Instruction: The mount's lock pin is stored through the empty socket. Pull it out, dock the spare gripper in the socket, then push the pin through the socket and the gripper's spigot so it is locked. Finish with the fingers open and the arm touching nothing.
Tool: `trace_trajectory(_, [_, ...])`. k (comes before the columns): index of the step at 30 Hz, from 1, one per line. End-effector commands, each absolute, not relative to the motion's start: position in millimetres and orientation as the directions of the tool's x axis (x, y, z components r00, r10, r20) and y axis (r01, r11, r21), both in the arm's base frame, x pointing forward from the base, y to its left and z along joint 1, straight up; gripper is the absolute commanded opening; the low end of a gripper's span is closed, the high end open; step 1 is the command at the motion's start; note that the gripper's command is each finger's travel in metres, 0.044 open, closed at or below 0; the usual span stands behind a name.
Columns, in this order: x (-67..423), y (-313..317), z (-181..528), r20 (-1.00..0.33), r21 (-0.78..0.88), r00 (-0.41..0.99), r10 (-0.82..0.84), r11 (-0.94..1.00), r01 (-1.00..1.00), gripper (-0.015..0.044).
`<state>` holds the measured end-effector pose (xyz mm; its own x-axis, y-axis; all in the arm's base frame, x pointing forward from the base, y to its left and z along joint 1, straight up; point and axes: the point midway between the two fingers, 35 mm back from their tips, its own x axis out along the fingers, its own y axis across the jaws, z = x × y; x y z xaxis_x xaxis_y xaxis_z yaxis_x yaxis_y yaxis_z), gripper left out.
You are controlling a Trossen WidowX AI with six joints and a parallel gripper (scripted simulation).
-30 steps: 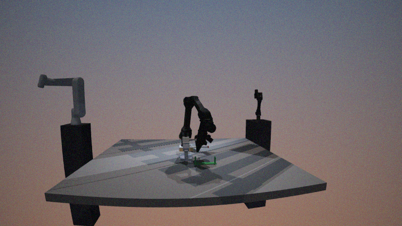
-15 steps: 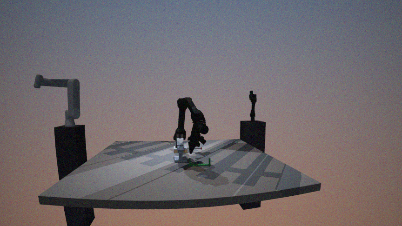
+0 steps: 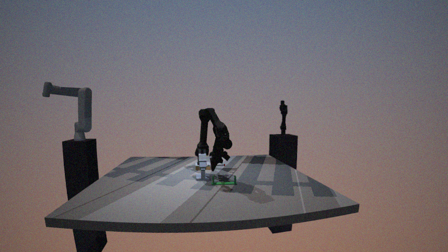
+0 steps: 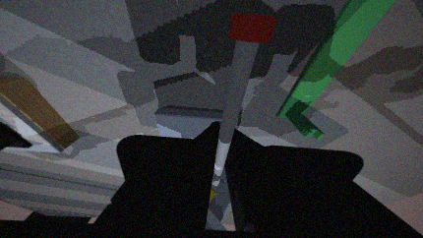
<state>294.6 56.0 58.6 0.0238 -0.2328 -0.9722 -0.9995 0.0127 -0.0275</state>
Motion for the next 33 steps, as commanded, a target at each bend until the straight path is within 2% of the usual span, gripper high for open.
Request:
trace_trajectory(1, [295, 52, 58, -0.972, -0.028, 0.025, -0.236, 0.009, -1.000, 0.0000])
trace_trajectory(22, [294, 42, 58, -0.972, -0.027, 0.024, -0.235, 0.009, -1.000, 0.0000])
trace_trajectory(29, [294, 43, 58, -0.972, -0.026, 0.022, -0.233, 0.013, -1.000, 0.0184])
trace_trajectory(30, [294, 43, 58, -0.972, -0.026, 0.022, -0.233, 0.013, -1.000, 0.0200])
trace_trajectory(33, [294, 43, 58, -0.972, -0.026, 0.022, -0.233, 0.013, -1.000, 0.0200])
